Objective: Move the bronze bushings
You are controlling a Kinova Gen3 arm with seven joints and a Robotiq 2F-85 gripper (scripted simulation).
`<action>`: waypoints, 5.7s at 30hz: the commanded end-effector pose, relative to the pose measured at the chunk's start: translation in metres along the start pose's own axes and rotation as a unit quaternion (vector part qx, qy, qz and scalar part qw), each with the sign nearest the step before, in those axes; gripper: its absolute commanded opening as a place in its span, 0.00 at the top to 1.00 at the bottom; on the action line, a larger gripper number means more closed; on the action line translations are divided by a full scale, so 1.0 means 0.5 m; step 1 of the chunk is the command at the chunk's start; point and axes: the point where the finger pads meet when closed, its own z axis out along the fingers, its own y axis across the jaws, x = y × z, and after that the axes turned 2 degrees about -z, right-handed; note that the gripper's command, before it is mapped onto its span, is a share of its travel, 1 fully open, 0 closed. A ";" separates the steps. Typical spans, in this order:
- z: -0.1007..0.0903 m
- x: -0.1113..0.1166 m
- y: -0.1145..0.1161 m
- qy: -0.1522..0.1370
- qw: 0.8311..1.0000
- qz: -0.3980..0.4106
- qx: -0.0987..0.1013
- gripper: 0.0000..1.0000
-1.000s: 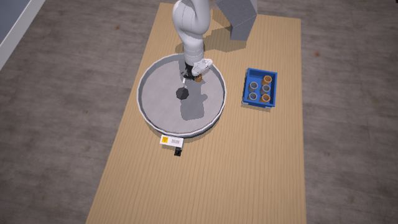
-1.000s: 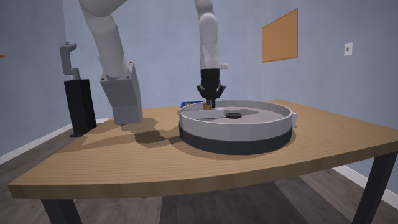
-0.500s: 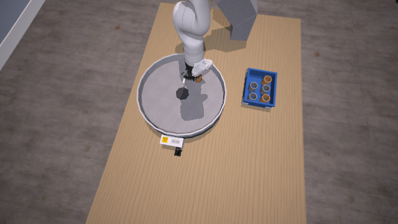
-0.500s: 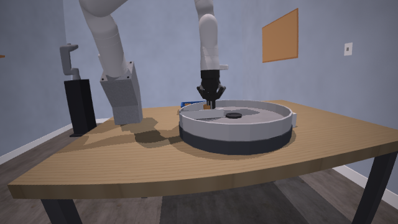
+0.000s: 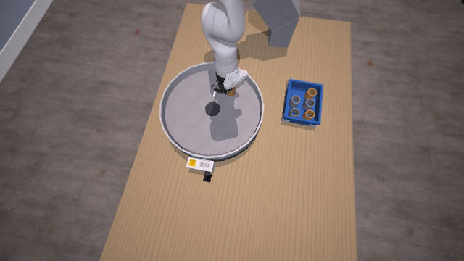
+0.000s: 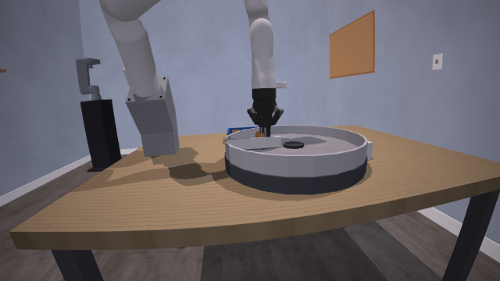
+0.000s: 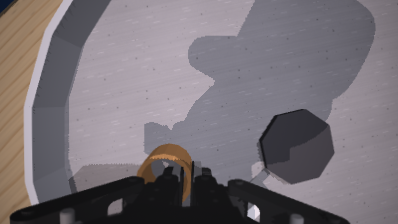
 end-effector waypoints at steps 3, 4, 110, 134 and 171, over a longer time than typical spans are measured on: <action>-0.001 0.001 0.000 0.001 1.000 0.000 0.000 1.00; -0.001 0.001 0.000 0.001 1.000 0.000 0.000 1.00; -0.093 0.001 0.000 0.001 1.000 0.000 0.000 0.86; -0.093 0.137 -0.185 0.001 1.000 0.000 0.000 0.88; -0.092 0.420 -0.578 0.001 1.000 0.000 0.000 0.88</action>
